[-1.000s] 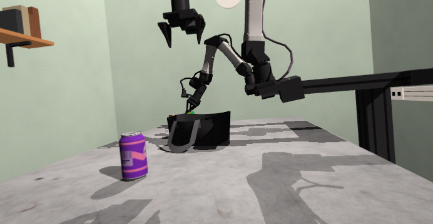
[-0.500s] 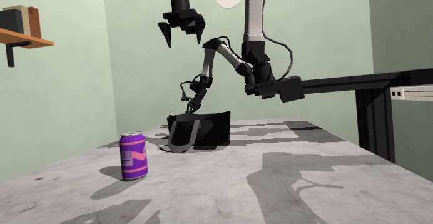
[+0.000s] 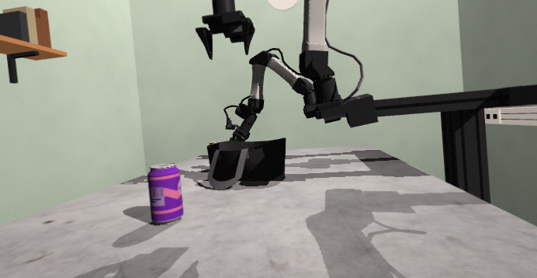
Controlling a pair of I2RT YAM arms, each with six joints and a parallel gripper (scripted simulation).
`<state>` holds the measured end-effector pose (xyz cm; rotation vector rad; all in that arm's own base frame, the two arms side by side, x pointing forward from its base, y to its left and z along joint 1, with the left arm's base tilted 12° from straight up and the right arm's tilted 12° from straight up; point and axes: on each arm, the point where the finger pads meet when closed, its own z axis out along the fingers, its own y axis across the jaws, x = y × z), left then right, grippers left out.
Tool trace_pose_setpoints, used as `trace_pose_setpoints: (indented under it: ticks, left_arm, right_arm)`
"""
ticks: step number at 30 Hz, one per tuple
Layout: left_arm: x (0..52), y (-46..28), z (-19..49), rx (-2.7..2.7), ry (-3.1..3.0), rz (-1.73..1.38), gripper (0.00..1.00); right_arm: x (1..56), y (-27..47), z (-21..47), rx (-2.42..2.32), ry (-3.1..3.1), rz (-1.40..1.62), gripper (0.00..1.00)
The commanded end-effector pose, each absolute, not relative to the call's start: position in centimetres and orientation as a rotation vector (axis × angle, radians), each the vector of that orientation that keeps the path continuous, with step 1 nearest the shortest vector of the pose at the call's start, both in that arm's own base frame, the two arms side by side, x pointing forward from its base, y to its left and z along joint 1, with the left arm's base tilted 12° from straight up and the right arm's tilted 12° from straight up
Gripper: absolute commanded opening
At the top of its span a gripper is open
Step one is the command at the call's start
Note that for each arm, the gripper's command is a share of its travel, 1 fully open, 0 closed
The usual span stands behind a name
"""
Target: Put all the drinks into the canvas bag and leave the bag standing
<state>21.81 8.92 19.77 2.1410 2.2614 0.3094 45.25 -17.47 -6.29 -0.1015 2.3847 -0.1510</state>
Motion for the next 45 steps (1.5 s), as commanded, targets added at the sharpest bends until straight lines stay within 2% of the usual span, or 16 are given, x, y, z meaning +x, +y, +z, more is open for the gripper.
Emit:
trace_pose_setpoints:
  ticks: [1,3,4,45]
  left_arm:
    - [22.0,8.8,20.0,2.136,2.243,0.325,1.00]
    - [22.0,8.8,20.0,2.136,2.243,0.325,1.00]
    - [22.0,8.8,20.0,2.136,2.243,0.325,1.00]
    - [22.0,8.8,20.0,2.136,2.243,0.325,1.00]
  right_arm:
    - [47.0,-17.9,-4.1,-0.127,2.310,-0.180,0.84]
    - [47.3,-18.0,-3.1,-0.133,2.291,-0.194,0.84]
    - [47.4,-18.1,-3.1,-0.132,2.290,-0.193,0.73]
    - [47.4,-18.1,-3.1,-0.132,2.290,-0.193,0.70]
